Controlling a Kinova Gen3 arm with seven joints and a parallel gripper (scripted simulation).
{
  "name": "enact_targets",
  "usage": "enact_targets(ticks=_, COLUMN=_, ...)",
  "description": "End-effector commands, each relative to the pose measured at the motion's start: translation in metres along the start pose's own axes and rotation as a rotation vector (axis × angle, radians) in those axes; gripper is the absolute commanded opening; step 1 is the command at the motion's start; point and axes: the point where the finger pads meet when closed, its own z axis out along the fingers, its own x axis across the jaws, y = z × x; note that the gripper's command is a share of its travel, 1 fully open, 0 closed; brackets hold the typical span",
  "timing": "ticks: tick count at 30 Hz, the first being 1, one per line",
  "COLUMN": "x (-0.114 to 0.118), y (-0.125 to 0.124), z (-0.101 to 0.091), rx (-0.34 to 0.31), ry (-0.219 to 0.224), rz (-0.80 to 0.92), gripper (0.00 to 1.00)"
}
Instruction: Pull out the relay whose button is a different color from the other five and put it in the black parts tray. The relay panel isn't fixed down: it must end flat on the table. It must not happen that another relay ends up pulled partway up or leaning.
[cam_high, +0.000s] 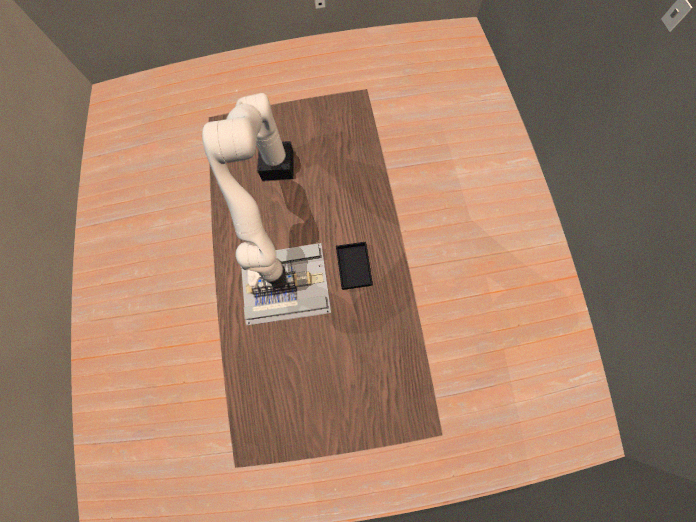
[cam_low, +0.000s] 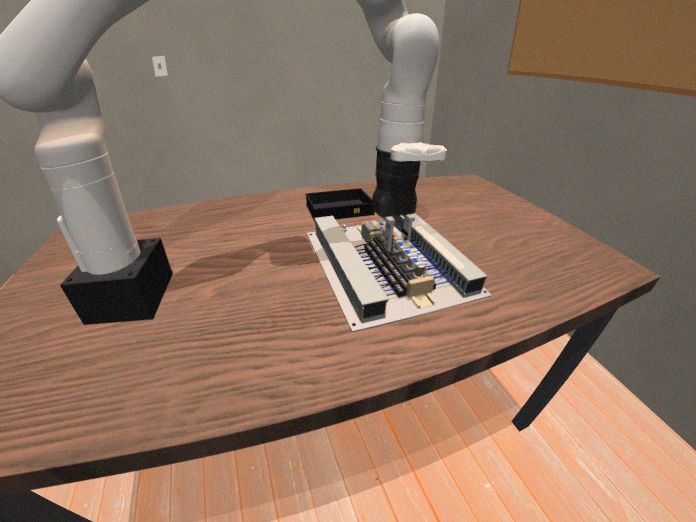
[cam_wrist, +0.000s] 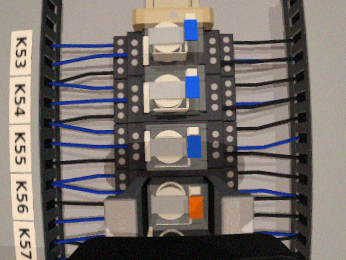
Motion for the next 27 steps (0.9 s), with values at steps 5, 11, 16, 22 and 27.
enact_targets(ticks=5, x=-0.0002, y=0.0, z=-0.001, rx=0.0, ry=-0.02, rz=0.0, gripper=0.0)
enact_targets(ticks=11, x=-0.0001, y=0.0, z=-0.0011, rx=0.0, ry=-0.025, rz=0.0, gripper=0.0)
enact_targets(ticks=16, x=0.0, y=0.0, z=-0.0011, rx=0.0, ry=-0.029, rz=0.0, gripper=0.0)
enact_targets(ticks=22, x=0.0005, y=0.0, z=-0.0011, rx=0.0, ry=-0.046, rz=0.0, gripper=0.0)
enact_targets(ticks=27, x=0.0007, y=0.0, z=-0.0012, rx=0.0, ry=-0.051, rz=0.0, gripper=0.0)
